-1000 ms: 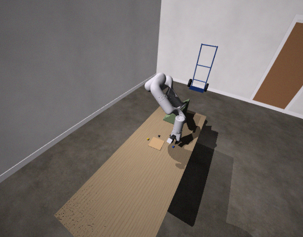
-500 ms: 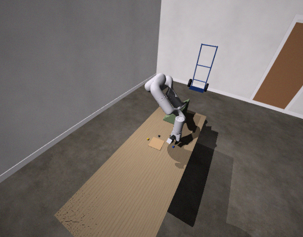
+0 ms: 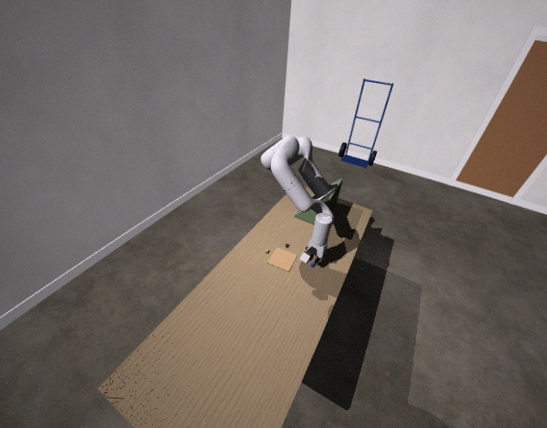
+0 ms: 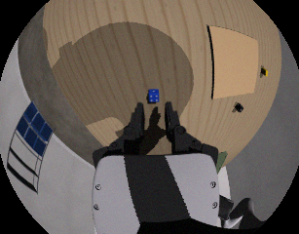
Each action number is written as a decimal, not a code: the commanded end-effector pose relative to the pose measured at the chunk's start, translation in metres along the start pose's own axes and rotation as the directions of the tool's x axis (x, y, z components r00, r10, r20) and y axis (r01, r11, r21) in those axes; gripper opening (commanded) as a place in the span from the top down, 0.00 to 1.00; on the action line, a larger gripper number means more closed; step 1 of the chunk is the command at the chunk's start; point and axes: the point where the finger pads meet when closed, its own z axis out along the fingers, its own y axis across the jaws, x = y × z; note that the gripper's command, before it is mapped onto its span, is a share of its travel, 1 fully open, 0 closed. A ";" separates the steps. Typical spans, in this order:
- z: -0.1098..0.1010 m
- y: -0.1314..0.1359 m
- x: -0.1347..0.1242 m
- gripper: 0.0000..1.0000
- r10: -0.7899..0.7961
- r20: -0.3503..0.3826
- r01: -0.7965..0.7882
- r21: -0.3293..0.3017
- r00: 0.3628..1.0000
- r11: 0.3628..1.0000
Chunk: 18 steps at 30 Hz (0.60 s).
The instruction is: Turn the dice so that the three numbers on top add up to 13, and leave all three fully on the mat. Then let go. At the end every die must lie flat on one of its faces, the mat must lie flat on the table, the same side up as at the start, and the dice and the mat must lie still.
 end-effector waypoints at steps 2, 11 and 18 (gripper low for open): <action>0.007 0.000 0.001 0.69 0.001 -0.002 -0.001 0.001 1.000 1.000; 0.017 0.000 0.000 0.69 0.001 -0.002 -0.001 0.001 1.000 1.000; 0.021 0.000 0.000 0.69 0.001 -0.002 -0.001 0.001 1.000 1.000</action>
